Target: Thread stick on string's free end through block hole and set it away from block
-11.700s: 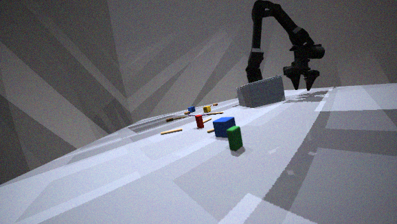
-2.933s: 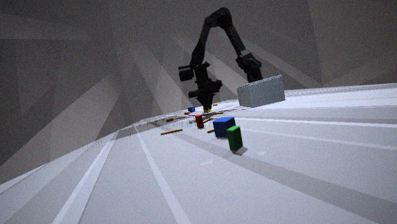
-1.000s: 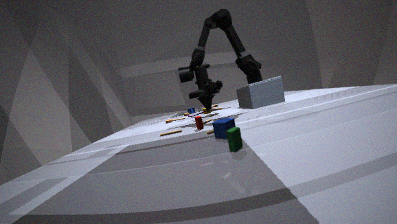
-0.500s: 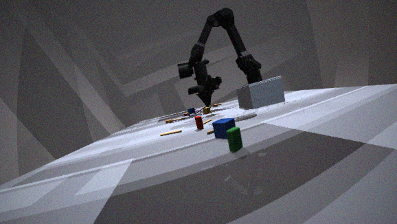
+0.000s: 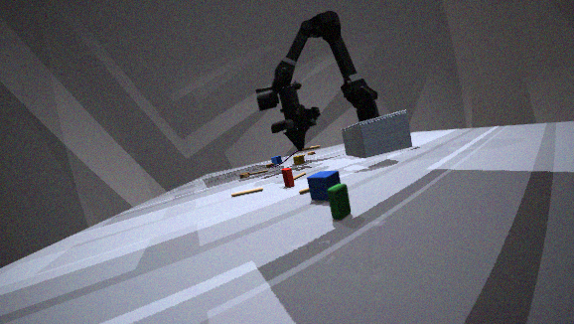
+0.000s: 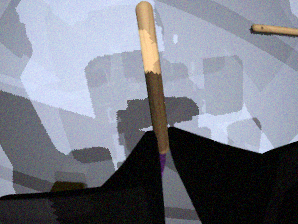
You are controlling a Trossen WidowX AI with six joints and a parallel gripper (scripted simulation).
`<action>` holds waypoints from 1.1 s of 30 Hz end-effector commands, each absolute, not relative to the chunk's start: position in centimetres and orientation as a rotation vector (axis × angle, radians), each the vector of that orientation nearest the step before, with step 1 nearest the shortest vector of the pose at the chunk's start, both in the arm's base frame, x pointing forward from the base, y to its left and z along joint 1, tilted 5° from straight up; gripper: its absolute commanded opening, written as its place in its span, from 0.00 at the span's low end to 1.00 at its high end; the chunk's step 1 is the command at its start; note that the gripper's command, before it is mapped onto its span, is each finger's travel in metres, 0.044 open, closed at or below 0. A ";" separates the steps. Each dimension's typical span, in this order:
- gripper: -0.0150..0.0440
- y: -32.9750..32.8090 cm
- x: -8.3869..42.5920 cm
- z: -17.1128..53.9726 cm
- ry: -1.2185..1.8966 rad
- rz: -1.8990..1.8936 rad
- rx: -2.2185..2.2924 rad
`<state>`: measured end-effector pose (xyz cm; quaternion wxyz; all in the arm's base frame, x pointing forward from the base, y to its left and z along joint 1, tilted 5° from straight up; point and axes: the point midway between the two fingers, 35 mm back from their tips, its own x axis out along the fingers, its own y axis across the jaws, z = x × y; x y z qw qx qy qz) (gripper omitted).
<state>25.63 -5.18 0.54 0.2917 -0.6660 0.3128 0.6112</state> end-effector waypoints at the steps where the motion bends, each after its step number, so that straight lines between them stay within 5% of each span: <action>1: 0.25 -5.5 26.0 0.9 0.825 1.637 -1.769; 33: 0.25 -8.2 27.2 4.0 0.801 1.716 -1.661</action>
